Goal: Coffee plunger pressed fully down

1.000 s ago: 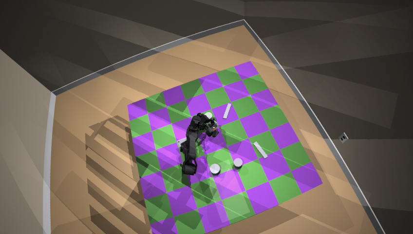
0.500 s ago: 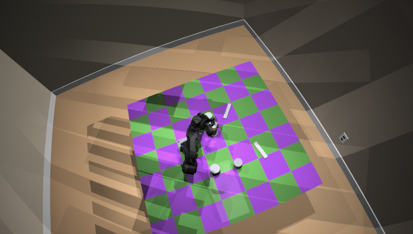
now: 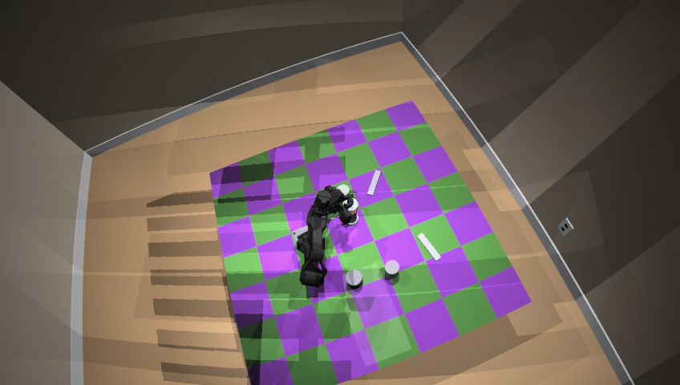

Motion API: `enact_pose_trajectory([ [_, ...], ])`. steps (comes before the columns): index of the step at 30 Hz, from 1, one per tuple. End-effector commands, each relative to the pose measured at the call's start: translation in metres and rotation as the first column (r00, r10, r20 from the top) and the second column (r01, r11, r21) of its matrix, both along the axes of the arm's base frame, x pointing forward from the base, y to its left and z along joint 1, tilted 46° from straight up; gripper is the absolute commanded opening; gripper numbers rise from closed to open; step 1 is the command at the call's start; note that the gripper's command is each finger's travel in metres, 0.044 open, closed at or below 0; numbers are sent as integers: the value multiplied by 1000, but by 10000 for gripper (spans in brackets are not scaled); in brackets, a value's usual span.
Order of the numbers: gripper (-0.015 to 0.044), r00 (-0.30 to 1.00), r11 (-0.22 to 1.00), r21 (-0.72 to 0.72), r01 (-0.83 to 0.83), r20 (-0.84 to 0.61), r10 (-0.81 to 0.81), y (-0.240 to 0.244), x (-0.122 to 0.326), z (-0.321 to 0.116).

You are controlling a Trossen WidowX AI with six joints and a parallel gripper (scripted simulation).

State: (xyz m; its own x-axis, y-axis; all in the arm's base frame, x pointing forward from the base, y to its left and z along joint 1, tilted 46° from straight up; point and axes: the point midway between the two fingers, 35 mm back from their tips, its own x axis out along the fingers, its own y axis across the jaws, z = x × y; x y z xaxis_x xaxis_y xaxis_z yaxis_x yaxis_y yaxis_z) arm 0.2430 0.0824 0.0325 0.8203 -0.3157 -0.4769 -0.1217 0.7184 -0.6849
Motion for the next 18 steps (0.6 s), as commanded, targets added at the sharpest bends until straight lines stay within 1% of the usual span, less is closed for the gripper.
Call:
enact_pose_trajectory([
  [1,197,1000,1000,-1,1,-2,-1,0,0,0],
  [10,433,1000,1000,-1,1,-2,-1,0,0,0],
  [14,440,1000,1000,-1,1,-3,-1,1,0,0],
  [18,440,1000,1000,0,5,-14,-5,17,-1,12],
])
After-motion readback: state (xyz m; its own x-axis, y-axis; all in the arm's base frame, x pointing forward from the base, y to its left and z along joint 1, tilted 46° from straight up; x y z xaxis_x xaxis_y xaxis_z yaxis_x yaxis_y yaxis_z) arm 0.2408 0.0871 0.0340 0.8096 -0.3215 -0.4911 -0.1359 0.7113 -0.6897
